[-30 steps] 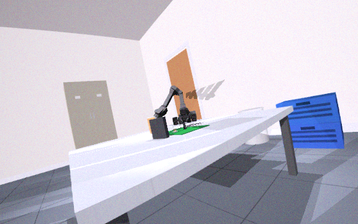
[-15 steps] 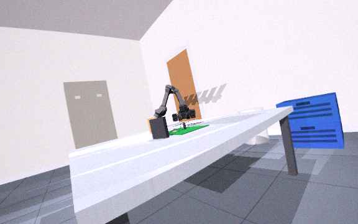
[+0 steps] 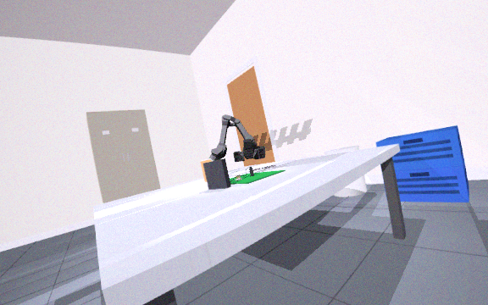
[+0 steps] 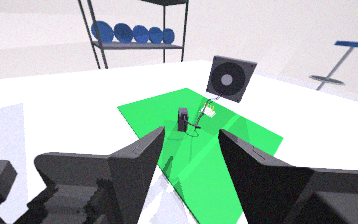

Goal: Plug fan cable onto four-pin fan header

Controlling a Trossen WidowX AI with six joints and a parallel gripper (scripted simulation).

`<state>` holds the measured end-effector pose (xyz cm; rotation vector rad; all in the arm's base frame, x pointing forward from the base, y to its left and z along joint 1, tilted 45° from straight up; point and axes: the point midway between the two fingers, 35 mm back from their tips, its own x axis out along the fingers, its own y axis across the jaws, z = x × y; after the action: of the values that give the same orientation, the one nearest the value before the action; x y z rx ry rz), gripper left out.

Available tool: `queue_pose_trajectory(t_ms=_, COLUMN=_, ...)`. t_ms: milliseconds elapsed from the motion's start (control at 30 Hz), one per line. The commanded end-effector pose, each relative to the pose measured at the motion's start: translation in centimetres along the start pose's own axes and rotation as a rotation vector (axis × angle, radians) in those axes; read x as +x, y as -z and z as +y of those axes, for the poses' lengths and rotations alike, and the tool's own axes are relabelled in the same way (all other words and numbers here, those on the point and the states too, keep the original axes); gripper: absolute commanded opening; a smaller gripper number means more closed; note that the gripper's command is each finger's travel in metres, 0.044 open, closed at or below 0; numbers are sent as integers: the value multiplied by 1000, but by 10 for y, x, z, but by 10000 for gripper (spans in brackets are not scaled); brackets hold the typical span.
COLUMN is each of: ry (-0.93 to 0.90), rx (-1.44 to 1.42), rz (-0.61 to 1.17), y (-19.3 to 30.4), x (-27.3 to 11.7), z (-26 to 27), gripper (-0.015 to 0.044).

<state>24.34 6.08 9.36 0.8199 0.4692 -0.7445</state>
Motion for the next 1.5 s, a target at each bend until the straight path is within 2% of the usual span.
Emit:
queue_pose_trajectory(t_ms=0, ry=66, rx=-62, rz=56, y=1, x=6, z=-5, gripper=376)
queue_pose_trajectory(t_ms=100, ry=109, rx=-100, rz=97, y=2, x=10, z=-8, gripper=440)
queue_pose_trajectory(t_ms=800, ry=320, rx=-289, rz=462, y=6, x=27, z=-29, gripper=440)
queue_pose_trajectory(t_ms=1467, ry=328, rx=-326, rz=858, y=4, x=28, z=-33, gripper=440)
